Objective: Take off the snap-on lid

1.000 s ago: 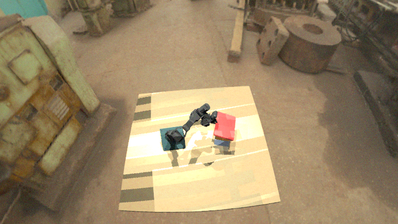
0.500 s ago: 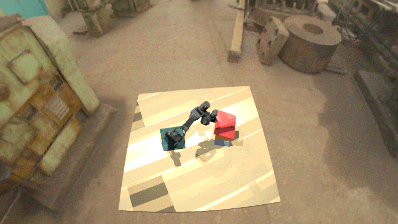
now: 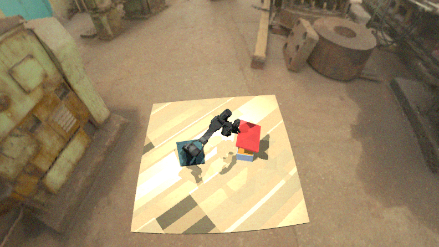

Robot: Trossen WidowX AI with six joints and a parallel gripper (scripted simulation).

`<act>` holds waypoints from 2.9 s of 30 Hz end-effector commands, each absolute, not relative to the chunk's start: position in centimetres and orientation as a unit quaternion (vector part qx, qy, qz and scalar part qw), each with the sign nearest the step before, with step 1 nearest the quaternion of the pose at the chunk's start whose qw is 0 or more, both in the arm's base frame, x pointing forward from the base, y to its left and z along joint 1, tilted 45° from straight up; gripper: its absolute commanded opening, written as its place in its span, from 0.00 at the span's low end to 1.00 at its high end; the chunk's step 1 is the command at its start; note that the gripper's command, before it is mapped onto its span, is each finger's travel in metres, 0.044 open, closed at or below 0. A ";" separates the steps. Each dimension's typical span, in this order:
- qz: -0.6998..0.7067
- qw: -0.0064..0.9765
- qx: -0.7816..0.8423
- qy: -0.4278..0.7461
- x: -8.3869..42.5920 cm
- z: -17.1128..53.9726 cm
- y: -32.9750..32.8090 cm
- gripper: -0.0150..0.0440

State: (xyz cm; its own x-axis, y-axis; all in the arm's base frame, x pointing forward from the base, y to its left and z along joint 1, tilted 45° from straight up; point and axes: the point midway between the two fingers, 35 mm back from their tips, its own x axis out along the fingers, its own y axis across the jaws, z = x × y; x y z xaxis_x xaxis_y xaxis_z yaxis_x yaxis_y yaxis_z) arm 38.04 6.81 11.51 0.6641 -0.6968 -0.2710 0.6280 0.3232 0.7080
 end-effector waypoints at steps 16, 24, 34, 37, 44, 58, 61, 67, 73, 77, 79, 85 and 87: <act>-0.406 0.811 0.418 -0.046 36.9 13.3 5.5 0.25; -0.407 0.811 0.417 -0.046 36.2 14.3 4.5 0.25; -0.407 0.812 0.417 -0.046 35.3 15.5 3.2 0.25; -0.407 0.812 0.417 -0.046 35.1 15.9 2.9 0.25; -0.407 0.812 0.416 -0.046 34.4 16.8 2.0 0.25; -0.407 0.812 0.415 -0.046 33.2 18.6 0.2 0.25; -0.407 0.812 0.415 -0.046 32.9 19.0 -0.1 0.25; -0.407 0.812 0.415 -0.045 32.4 19.7 -0.9 0.25; -0.407 0.812 0.415 -0.045 31.9 20.5 -1.6 0.25; -0.407 0.813 0.414 -0.045 31.5 21.0 -2.1 0.25; -0.407 0.813 0.414 -0.045 31.3 21.3 -2.4 0.25; -0.407 0.813 0.414 -0.045 30.8 22.0 -3.1 0.25; -0.408 0.813 0.414 -0.045 30.6 22.3 -3.4 0.25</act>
State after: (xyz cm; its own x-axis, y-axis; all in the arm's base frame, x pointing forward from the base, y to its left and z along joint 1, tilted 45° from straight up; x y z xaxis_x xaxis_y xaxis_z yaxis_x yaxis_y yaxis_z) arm 30.94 -3.05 21.79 0.6581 -0.7055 -0.2630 0.6272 0.3206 0.7098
